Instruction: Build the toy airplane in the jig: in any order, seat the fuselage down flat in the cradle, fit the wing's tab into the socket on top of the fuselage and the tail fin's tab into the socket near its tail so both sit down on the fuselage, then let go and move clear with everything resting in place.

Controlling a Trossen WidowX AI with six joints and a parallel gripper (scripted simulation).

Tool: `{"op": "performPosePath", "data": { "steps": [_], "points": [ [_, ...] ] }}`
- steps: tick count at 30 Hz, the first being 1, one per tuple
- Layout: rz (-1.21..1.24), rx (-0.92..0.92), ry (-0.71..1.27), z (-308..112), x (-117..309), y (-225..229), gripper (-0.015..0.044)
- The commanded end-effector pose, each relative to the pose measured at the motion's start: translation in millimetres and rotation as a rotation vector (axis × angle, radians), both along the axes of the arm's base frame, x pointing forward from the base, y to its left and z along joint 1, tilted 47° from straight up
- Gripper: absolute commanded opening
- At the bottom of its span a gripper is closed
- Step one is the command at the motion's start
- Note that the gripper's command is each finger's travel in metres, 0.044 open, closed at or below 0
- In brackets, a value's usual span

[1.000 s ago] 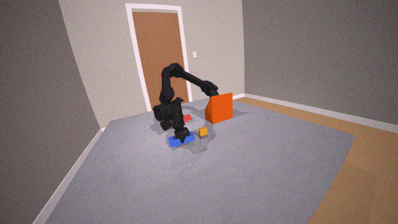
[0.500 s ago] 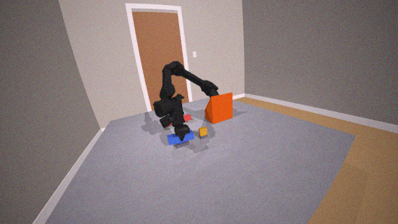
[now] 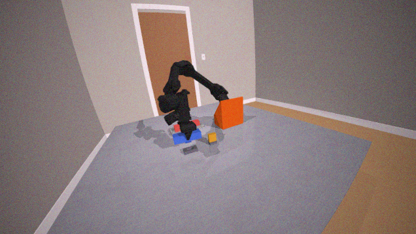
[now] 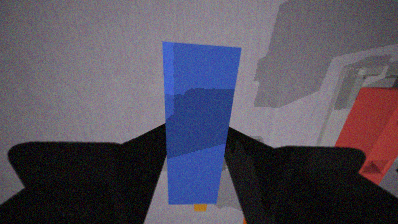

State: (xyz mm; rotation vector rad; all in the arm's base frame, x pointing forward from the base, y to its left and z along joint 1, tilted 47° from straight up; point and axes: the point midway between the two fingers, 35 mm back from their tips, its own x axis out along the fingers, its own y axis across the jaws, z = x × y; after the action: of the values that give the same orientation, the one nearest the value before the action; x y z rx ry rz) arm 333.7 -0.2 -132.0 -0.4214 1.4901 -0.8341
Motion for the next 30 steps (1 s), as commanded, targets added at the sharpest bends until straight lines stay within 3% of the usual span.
{"op": "performPosePath", "data": {
  "steps": [1, 19, 30],
  "points": [
    [-0.010, 0.004, -0.007, 11, 4, 10, 0.0000],
    [-0.035, -0.004, 0.005, 52, 5, 46, 0.0000],
    [-0.116, -0.008, -0.078, 70, 5, 28, 0.0000]
  ]
}}
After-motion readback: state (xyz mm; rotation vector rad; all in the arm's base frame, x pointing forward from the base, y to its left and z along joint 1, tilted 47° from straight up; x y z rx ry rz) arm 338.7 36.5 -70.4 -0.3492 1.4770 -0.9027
